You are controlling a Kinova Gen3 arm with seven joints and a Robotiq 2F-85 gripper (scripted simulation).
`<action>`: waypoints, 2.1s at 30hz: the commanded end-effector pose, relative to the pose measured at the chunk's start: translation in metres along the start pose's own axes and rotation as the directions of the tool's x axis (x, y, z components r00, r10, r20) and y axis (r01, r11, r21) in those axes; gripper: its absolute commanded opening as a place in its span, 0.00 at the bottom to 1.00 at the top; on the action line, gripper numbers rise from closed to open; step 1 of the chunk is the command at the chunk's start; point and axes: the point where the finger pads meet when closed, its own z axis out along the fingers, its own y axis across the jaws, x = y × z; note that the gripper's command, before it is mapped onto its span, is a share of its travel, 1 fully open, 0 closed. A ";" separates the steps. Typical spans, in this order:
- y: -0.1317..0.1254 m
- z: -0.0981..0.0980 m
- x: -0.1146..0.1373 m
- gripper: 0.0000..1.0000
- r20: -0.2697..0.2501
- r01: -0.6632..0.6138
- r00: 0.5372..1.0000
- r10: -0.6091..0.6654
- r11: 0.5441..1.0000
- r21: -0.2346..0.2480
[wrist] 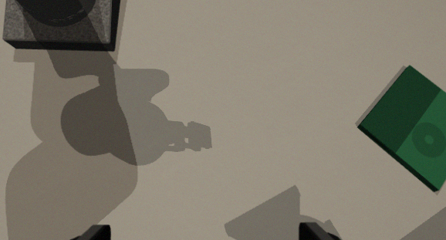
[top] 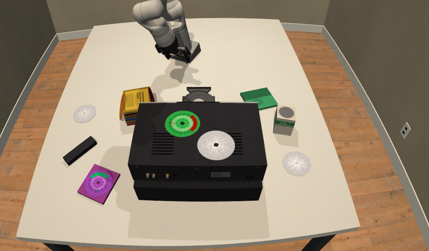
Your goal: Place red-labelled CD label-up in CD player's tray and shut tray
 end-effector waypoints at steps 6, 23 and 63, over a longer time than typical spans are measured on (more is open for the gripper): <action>-0.023 -0.005 -0.028 1.00 0.103 0.141 0.984 -0.143 0.990 0.030; -0.055 -0.015 -0.067 1.00 0.220 0.362 0.895 -0.387 0.920 0.148; -0.086 -0.033 -0.106 1.00 0.272 0.557 0.721 -0.638 0.766 0.322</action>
